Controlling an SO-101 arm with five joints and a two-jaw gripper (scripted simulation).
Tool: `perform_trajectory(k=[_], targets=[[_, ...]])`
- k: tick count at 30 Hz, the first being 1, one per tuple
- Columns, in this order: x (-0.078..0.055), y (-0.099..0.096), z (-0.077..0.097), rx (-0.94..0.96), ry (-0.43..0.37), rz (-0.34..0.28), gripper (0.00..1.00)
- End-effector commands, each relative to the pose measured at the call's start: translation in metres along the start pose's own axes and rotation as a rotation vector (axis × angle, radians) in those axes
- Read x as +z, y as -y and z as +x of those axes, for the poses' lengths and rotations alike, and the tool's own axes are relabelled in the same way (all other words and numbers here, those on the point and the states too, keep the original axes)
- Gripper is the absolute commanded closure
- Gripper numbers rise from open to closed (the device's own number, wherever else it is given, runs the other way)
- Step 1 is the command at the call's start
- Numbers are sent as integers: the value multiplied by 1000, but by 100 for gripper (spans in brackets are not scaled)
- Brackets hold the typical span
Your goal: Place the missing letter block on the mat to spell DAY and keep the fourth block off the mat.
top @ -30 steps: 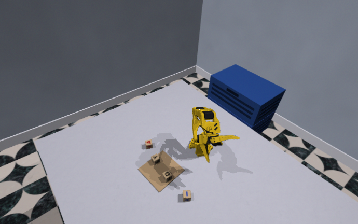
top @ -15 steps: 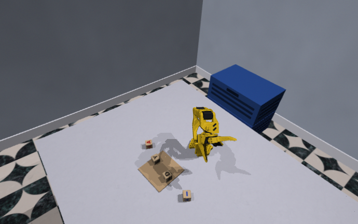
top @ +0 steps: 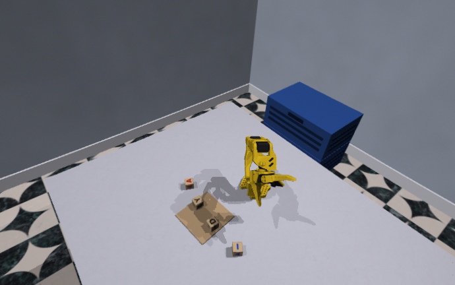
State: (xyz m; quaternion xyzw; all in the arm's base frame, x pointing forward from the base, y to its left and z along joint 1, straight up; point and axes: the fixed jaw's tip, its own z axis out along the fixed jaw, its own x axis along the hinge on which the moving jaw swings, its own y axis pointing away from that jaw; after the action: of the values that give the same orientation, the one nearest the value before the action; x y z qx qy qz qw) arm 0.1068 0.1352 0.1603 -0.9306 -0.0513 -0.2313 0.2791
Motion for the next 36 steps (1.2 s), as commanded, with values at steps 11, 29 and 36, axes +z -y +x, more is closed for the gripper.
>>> perform_trajectory(k=[11,29,36], targets=[[-4,-4,6,131,-34,-5,0],[-4,-11,9,272,-50,-35,0],[-4,-12,9,283,-51,-37,0]])
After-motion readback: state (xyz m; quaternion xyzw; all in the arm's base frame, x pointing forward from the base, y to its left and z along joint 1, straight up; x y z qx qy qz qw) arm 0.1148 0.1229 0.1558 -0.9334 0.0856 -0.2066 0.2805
